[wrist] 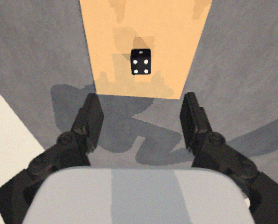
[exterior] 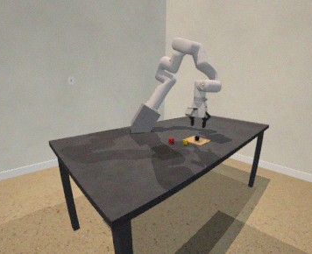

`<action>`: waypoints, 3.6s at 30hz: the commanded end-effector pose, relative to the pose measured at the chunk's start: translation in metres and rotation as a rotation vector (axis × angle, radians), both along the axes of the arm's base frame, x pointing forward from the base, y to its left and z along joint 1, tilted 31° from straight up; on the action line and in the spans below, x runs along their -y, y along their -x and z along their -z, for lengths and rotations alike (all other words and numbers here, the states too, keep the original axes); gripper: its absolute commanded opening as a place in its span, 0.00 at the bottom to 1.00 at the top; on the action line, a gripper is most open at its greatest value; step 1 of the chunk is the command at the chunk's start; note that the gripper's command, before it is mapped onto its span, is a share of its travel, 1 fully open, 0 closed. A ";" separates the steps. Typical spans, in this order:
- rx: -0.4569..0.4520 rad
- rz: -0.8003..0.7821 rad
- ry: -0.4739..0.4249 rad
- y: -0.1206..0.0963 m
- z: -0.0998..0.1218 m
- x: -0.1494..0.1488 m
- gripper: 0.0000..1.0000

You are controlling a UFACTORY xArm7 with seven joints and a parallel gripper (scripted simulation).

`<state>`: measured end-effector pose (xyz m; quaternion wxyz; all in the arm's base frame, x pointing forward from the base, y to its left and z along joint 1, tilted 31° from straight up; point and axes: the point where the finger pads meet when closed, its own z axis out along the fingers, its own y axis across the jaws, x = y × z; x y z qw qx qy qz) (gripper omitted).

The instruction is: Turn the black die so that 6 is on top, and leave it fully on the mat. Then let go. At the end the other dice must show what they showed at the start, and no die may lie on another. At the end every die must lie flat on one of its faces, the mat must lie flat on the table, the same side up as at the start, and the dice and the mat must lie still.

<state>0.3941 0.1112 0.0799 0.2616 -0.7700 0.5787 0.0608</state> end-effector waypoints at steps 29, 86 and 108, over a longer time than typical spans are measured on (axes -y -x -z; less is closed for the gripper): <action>0.002 0.002 0.001 -0.001 0.001 0.000 0.42; 0.002 0.002 0.001 -0.012 0.043 -0.023 0.42; 0.002 0.002 0.001 -0.013 0.046 -0.025 0.42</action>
